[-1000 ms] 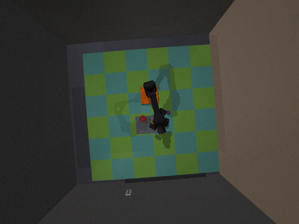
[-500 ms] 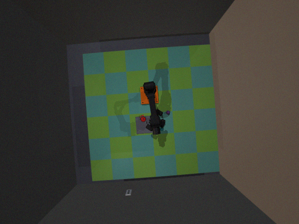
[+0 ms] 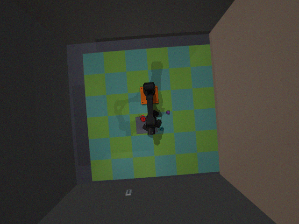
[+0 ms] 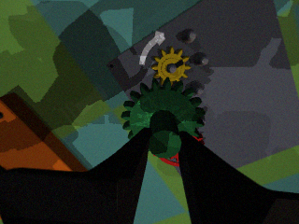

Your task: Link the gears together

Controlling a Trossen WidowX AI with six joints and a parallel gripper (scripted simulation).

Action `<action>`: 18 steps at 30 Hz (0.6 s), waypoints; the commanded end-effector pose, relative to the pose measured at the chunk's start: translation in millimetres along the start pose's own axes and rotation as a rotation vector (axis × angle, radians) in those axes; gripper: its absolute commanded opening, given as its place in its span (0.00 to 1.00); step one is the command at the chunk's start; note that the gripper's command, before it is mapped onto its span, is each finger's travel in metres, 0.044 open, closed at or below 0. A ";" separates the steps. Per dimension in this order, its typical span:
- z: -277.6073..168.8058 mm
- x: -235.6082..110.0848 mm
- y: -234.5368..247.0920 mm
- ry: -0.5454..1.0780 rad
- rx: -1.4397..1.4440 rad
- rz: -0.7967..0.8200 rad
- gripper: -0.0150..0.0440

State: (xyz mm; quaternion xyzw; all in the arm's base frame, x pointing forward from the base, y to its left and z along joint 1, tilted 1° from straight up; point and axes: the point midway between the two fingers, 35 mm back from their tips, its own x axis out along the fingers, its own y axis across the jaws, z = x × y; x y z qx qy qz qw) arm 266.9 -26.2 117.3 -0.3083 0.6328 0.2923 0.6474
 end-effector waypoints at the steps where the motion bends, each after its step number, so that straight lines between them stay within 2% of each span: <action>1: -7.4 6.6 -3.0 0.008 -0.002 0.003 0.25; 18: -16.8 10.2 -8.7 0.009 -0.002 0.002 0.25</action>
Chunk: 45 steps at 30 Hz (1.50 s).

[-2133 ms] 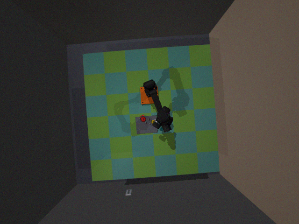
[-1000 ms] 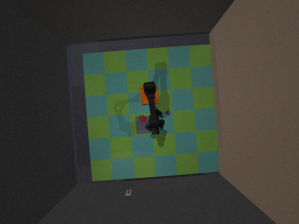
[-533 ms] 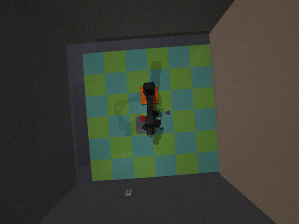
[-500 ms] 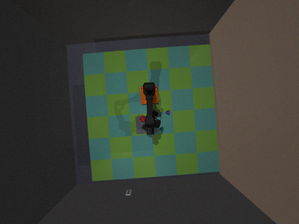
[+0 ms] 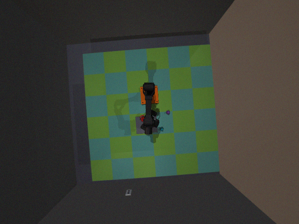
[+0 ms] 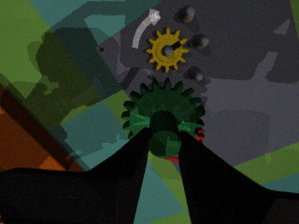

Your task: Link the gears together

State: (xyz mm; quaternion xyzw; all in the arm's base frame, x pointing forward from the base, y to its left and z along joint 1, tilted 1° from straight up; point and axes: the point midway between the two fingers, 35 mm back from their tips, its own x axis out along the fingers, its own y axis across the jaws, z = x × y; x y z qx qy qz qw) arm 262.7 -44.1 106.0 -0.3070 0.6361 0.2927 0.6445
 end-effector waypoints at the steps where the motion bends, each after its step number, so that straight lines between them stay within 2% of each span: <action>1: -0.3 -1.2 -0.8 0.002 -0.003 -0.004 0.25; 14: -0.1 0.2 -0.9 0.002 -0.014 -0.004 0.25; 28: -0.7 19.2 -0.8 0.002 -0.137 -0.003 0.25; 45: -0.3 44.8 -0.6 0.002 0.076 -0.004 0.25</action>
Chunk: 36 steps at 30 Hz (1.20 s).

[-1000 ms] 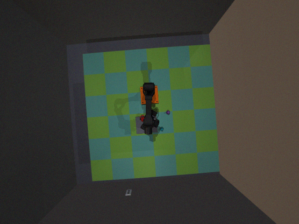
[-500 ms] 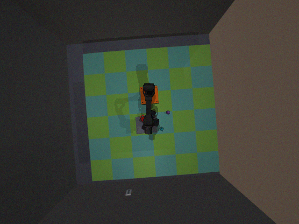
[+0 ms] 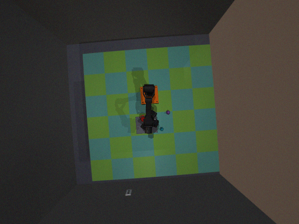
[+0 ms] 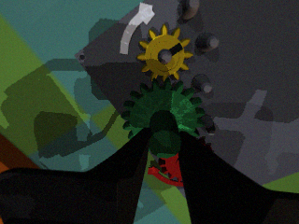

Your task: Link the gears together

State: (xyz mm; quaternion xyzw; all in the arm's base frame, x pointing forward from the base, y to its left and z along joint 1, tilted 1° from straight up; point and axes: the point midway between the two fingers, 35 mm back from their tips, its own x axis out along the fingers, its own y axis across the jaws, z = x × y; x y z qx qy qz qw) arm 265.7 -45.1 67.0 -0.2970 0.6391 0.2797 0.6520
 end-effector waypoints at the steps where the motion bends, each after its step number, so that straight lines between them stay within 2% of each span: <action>1: -1.5 7.2 1.5 0.005 0.054 0.003 0.25; 10: -1.7 5.5 0.5 0.005 0.082 0.003 0.25; 27: -2.2 8.6 1.3 0.005 -0.189 0.004 0.25; 36: -1.2 10.4 0.6 0.005 -0.147 0.003 0.25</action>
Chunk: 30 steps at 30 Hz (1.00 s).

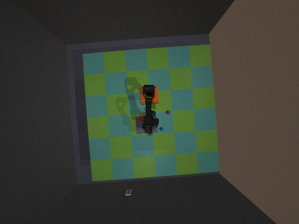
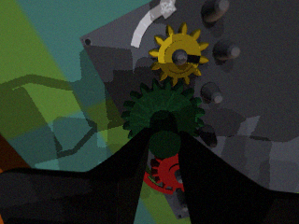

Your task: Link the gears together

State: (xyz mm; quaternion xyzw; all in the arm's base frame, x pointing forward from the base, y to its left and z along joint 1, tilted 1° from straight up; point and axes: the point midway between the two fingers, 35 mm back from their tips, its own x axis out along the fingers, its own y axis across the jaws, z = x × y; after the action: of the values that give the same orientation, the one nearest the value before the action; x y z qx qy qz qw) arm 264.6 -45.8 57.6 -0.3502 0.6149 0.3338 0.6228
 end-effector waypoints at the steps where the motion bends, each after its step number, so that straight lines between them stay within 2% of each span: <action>1: 0.2 1.3 0.1 0.002 0.038 -0.001 0.25; 16: -0.8 2.5 0.5 0.002 0.280 -0.001 0.25; 21: -0.5 0.6 0.6 0.002 0.226 -0.001 0.48; 26: -0.1 -5.3 0.4 0.002 0.162 -0.001 0.49; 30: 0.4 -24.7 -0.4 0.002 0.147 -0.001 0.49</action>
State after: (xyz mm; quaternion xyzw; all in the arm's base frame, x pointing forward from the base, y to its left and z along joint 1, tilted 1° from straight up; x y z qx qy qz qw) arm 260.6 -44.7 67.3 -0.2948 0.6453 0.2859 0.6441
